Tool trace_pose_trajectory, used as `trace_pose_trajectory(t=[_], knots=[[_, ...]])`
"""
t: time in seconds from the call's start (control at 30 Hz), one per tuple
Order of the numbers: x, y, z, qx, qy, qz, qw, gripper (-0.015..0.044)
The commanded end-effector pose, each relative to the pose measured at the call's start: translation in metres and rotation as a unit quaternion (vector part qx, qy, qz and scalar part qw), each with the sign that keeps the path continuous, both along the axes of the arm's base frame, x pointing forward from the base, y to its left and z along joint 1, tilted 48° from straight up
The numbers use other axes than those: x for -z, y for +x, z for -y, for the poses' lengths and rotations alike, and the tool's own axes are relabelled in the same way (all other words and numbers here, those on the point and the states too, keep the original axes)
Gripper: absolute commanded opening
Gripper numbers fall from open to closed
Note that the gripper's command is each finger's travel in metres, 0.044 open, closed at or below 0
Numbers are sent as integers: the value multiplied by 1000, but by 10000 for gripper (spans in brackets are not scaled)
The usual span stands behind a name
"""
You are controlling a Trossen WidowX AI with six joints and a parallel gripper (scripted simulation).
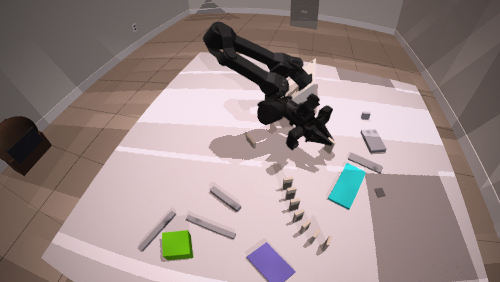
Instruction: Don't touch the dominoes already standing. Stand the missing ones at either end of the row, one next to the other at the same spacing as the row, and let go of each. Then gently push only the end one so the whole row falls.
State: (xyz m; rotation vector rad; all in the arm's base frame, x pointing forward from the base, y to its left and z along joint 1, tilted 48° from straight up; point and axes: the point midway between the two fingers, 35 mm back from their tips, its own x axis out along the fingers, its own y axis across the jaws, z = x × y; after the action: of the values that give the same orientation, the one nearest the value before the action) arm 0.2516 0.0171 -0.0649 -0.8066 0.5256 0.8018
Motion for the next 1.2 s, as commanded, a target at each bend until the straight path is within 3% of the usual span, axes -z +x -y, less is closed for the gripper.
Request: trace_pose_trajectory(t=[0.0,0.67,1.07,1.17], knots=[[7,1,7,-3,0,1,1000,21],[49,-8,42,2,8,6,1000,21],[50,-8,44,2,9,6,1000,21],[50,-8,44,2,9,6,1000,99]])
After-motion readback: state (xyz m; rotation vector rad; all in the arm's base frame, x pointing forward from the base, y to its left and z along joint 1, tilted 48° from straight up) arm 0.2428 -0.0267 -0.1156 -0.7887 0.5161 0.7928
